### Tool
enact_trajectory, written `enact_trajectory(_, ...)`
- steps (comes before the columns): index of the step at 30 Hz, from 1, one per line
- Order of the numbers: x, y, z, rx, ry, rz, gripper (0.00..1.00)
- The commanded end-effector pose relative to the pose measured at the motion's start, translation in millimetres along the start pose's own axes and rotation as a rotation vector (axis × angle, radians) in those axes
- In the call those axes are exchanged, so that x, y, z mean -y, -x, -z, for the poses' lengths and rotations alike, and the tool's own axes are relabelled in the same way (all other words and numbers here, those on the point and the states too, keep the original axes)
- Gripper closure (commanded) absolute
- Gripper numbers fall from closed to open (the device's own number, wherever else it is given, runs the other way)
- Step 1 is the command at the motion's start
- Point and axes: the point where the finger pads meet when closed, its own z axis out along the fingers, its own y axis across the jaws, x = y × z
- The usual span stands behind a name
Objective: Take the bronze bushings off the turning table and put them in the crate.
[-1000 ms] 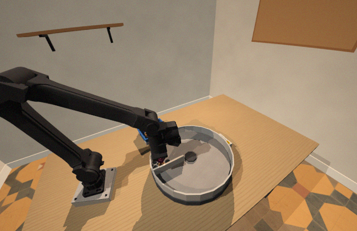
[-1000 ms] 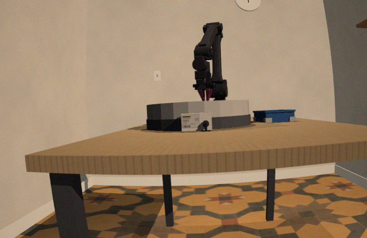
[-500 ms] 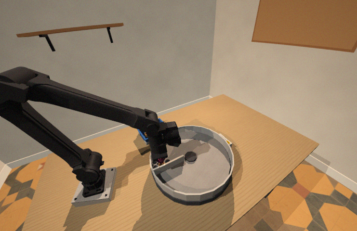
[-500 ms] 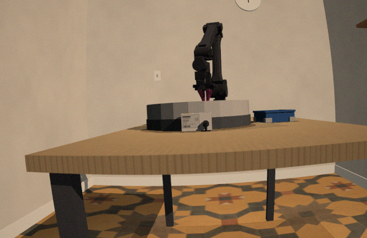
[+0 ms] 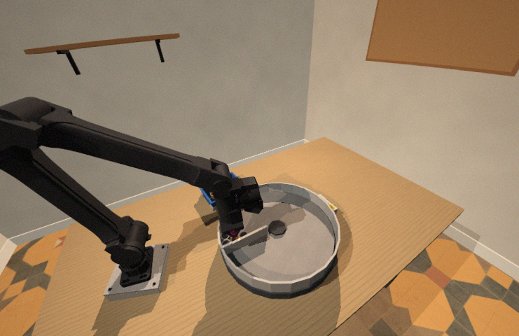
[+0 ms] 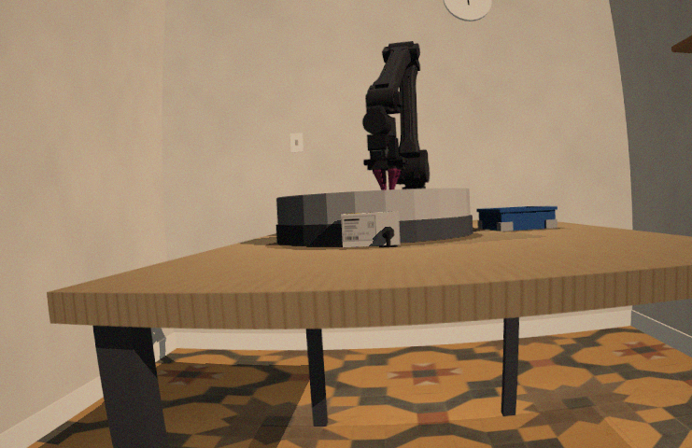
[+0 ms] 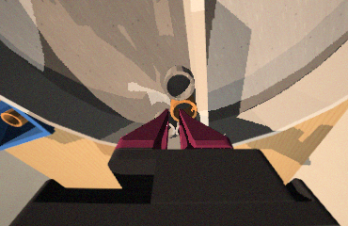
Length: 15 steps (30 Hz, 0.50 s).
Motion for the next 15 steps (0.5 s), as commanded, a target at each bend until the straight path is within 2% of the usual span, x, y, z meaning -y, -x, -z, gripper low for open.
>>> enact_trajectory(1, 3.3, -3.9, -6.1, -0.012, 0.002, 0.002, 0.88)
enact_trajectory(15, 3.5, -2.4, -11.7, -0.004, 0.001, 0.002, 0.88)
